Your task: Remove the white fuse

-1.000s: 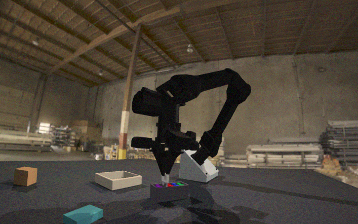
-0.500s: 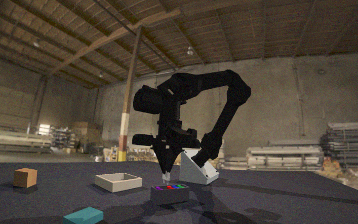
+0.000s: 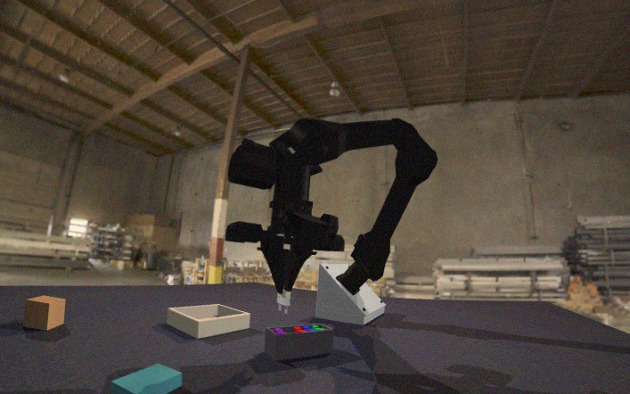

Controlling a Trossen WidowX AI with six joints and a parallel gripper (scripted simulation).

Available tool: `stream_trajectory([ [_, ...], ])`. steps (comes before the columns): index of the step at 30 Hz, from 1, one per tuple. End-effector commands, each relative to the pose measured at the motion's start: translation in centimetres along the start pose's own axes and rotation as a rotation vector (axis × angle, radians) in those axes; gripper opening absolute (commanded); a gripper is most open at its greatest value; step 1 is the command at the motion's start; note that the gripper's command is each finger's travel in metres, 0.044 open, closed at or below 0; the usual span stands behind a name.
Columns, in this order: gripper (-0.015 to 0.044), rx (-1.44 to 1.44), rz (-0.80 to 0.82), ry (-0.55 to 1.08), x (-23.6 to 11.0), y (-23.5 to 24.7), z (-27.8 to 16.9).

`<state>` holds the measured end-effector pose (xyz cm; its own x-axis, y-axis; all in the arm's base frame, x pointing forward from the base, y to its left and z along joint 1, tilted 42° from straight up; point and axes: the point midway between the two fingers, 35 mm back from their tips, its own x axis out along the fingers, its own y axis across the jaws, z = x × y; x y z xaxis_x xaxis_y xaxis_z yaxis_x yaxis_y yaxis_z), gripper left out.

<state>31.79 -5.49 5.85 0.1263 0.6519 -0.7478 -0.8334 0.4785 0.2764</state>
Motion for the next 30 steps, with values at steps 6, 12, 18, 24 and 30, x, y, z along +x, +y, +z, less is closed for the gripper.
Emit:
stream_trajectory([
  [6, 0.0, 0.003, -0.001, 0.016, -0.3, -3.3, -4.5],
  [12, 0.0, 0.003, -0.003, 0.019, -0.4, -5.1, -7.7],
  [18, 0.0, 0.003, -0.002, 0.019, -0.4, -6.6, -11.2],
  [24, 0.0, 0.001, 0.0, 0.016, -0.2, -7.7, -14.9],
  [30, 0.0, -0.001, 0.001, 0.013, 0.0, -8.1, -16.4],
])
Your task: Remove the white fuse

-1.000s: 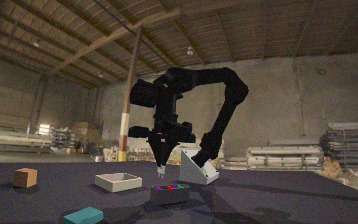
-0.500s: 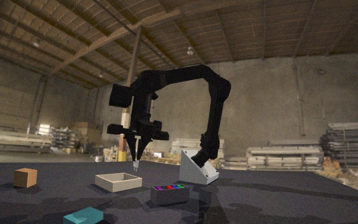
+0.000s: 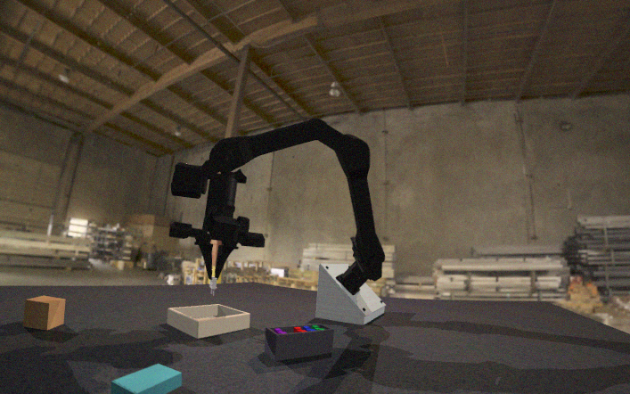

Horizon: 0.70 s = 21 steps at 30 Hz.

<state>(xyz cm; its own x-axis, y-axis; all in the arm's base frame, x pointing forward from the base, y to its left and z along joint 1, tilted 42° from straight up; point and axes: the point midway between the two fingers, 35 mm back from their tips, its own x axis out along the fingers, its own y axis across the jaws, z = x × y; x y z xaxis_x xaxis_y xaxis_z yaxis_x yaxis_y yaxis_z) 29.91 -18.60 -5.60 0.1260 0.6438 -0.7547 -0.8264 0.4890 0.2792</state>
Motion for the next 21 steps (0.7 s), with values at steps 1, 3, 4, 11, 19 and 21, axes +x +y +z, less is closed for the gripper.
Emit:
stream_trajectory([
  [1, 0.0, -0.012, 0.007, 0.004, 0.2, -0.2, -0.8],
  [3, 0.0, -0.012, 0.007, 0.004, 0.3, -0.2, -0.8],
  [4, 0.0, -0.012, 0.007, 0.004, 0.4, -0.2, -0.8],
  [11, 0.0, -0.012, 0.007, 0.004, 1.6, -0.2, -0.8],
  [19, 0.0, -0.012, 0.007, 0.003, 2.9, -0.2, -0.8],
  [21, 0.0, -0.012, 0.007, 0.003, 3.2, -0.2, -0.8],
])
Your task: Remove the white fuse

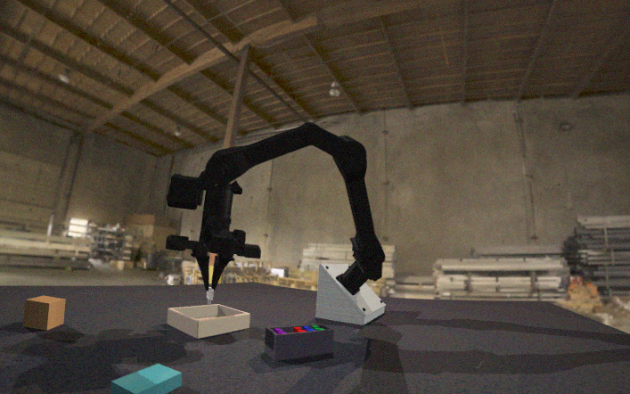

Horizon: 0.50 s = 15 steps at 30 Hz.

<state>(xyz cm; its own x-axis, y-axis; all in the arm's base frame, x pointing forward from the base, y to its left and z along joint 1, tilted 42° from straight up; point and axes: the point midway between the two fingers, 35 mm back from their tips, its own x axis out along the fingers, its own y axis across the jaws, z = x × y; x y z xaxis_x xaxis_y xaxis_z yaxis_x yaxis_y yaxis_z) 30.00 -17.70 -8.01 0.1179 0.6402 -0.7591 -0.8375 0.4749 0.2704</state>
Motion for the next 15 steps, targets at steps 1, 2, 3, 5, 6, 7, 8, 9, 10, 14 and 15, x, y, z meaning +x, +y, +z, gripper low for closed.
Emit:
stream_trajectory([
  [1, 0.0, 0.007, 0.003, -0.006, 0.94, 0.09, 0.08],
  [2, 0.0, 0.007, 0.003, -0.006, 1.1, 0.09, 0.09],
  [3, 0.0, 0.007, 0.003, -0.006, 1.26, 0.1, 0.09],
  [5, 0.0, 0.007, 0.003, -0.007, 1.58, 0.12, 0.1],
  [6, 0.0, 0.007, 0.003, -0.007, 1.71, 0.13, 0.1],
  [7, 0.0, 0.007, 0.003, -0.007, 1.78, 0.13, 0.1],
  [8, 0.0, 0.007, 0.003, -0.007, 1.81, 0.14, 0.1],
  [9, 0.0, 0.007, 0.003, -0.007, 1.81, 0.14, 0.1],
  [10, 0.0, 0.007, 0.003, -0.007, 1.81, 0.14, 0.1],
  [14, 0.0105, 0.0, 0.003, -0.001, 1.46, 0.09, 0.03],
  [15, 0.0131, 0.0, 0.003, -0.001, 1.46, 0.09, 0.03],
])
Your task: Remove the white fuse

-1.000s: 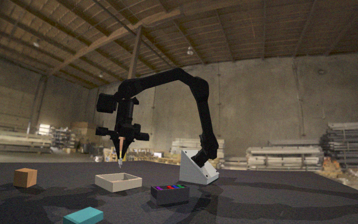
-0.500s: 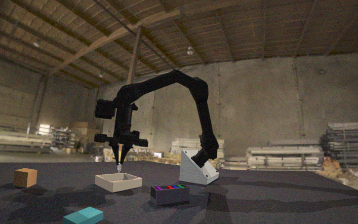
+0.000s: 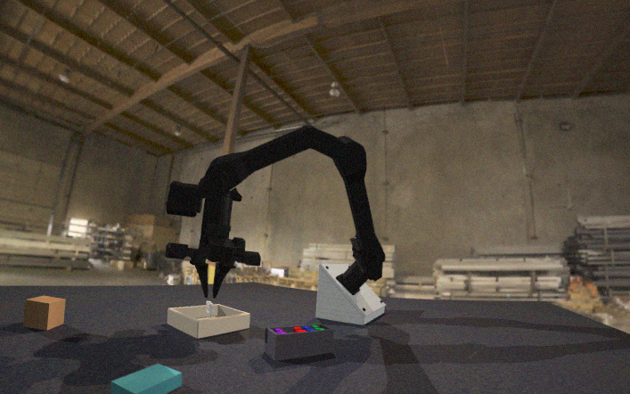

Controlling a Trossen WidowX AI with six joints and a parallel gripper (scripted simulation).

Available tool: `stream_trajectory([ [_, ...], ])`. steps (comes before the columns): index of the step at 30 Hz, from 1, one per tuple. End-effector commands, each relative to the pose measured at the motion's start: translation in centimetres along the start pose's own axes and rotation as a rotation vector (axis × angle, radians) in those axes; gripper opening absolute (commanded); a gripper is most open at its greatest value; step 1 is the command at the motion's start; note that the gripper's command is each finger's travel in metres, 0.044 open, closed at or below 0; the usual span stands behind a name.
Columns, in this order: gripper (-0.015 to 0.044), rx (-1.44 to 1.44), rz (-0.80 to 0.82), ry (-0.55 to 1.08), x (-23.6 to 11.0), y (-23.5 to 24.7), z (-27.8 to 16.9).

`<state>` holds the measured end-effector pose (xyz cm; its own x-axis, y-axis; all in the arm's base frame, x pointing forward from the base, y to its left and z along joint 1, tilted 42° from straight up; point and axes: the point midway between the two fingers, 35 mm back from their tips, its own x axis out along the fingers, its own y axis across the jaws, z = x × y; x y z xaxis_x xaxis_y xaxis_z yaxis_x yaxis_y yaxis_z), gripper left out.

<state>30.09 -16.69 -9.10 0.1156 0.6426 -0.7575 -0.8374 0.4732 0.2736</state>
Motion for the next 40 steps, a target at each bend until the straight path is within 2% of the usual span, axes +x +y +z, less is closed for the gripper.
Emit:
stream_trajectory([
  [1, 0.0158, -0.001, 0.0, 0.0, 0.0, 0.0, 0.0],
  [8, 0.033, 0.0, 0.0, 0.0, -0.3, 0.0, 0.0],
  [12, 0.033, 0.007, 0.0, -0.004, -3.7, 0.0, 0.0],
  [40, 0.033, 0.013, -0.004, -0.009, -3.6, 0.0, 0.1],
])
